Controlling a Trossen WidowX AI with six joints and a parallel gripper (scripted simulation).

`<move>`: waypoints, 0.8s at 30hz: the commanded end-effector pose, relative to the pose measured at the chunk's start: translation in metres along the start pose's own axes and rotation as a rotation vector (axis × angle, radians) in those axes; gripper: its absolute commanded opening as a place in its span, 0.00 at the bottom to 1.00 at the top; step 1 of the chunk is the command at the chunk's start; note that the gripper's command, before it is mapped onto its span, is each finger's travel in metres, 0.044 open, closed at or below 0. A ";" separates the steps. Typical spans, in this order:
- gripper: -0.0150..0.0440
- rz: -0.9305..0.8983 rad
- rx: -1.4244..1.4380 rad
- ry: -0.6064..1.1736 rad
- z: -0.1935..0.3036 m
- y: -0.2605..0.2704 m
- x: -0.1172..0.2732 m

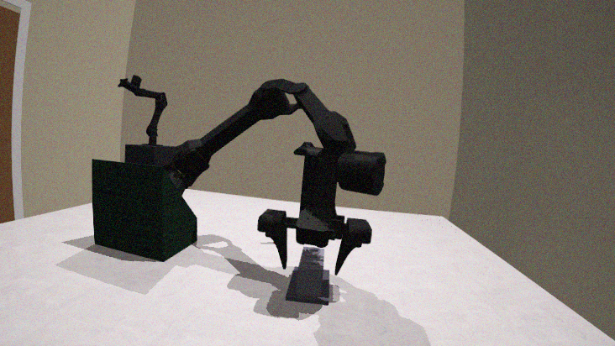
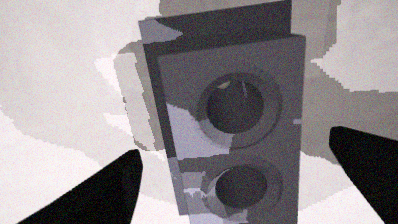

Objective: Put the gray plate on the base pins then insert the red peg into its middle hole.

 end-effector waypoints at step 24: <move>1.00 -0.008 0.181 -0.010 0.096 -0.040 0.124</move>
Point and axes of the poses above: the point midway between the two fingers, 35 mm back from their tips, its own x axis back along the fingers, its own y axis across the jaws, z = x × y, the point moved 7 cm from there along x, back along the fingers, and after that the axes turned 10 degrees about -x, right-handed, at the moved point
